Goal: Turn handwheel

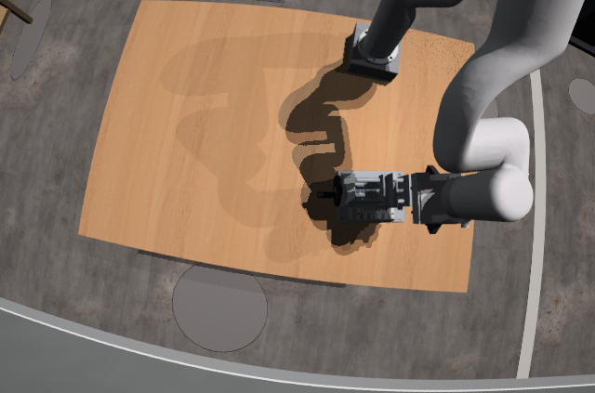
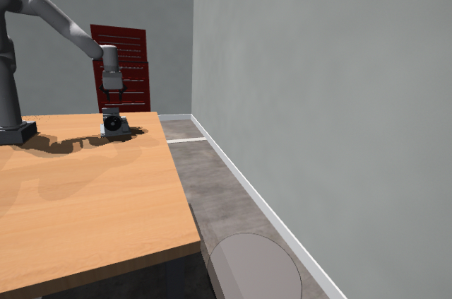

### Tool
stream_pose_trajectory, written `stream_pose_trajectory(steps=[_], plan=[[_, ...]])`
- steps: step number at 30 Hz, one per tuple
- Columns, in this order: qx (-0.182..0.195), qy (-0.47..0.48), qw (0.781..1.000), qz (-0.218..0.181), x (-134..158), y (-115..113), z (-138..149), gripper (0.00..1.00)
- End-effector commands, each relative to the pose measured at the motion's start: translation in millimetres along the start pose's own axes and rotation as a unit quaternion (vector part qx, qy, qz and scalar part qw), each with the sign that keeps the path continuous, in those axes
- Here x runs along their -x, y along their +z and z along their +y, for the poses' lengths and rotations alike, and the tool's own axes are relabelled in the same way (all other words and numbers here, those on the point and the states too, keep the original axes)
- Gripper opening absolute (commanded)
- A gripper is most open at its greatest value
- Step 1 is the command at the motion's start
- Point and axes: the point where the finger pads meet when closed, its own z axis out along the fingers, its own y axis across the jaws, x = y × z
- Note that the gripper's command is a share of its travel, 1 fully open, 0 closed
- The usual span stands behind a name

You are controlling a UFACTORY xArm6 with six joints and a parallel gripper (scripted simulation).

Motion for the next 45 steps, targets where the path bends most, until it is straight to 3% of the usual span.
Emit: stream_pose_trajectory(steps=[1,17,22,24,29,30,36,39,45], plan=[[-0.002,0.0,1.0,0.0,0.1,-1.7,-1.4,0.57],[-0.002,0.0,1.0,0.0,-10.4,-1.7,-0.7,0.57],[-0.002,0.0,1.0,0.0,-58.8,-1.6,2.9,0.57],[-0.002,0.0,1.0,0.0,-58.8,-1.6,2.9,0.57],[-0.002,0.0,1.0,0.0,-131.8,-1.6,8.3,0.57],[-0.002,0.0,1.0,0.0,-131.8,-1.6,8.3,0.57],[-0.002,0.0,1.0,0.0,-204.2,-1.5,13.6,0.57],[-0.002,0.0,1.0,0.0,-219.6,-1.5,14.8,0.57],[-0.002,0.0,1.0,0.0,-222.4,-1.5,15.0,0.57]])
